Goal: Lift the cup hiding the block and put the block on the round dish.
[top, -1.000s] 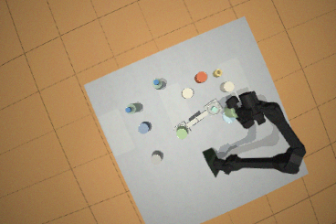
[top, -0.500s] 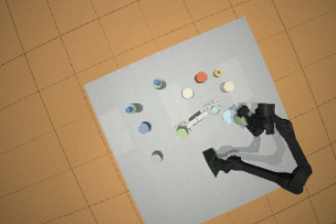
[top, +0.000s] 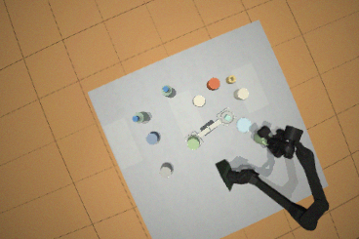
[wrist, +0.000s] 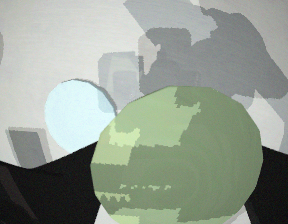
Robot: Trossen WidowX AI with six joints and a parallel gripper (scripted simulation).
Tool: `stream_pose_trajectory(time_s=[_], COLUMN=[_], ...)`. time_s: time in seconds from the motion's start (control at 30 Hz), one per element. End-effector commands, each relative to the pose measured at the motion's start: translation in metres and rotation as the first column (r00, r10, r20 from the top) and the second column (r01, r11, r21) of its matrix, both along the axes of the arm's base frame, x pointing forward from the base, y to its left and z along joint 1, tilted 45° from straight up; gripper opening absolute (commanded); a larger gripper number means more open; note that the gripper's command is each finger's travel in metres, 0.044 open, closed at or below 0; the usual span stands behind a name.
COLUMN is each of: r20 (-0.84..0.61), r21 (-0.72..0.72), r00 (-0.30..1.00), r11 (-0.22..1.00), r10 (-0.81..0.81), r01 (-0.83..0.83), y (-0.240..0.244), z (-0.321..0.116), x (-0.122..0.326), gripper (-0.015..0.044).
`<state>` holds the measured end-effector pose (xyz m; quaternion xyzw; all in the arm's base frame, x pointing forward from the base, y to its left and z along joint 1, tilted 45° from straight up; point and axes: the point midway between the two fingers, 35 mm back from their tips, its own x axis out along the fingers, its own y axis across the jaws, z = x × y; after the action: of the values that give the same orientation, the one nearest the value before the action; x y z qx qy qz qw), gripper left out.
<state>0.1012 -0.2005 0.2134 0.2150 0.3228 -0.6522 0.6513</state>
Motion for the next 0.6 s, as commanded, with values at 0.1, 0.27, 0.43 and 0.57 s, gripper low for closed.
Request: stream_pose_trajectory(time_s=[0.1, 0.27, 0.43, 0.57], r20=[-0.001, -0.002, -0.002, -0.002], r21=[-0.006, -0.007, -0.010, -0.010], r00=[1.000, 1.000, 1.000, 1.000], r11=[1.000, 1.000, 1.000, 1.000], r10=[0.008, 0.008, 0.009, 0.009], r01=[-0.008, -0.008, -0.009, -0.009], y=[-0.007, -0.021, -0.028, -0.030], z=[-0.007, -0.021, -0.028, -0.030], x=[-0.004, -0.005, -0.007, -0.007], gripper=[0.0000, 0.0000, 0.0000, 0.0000])
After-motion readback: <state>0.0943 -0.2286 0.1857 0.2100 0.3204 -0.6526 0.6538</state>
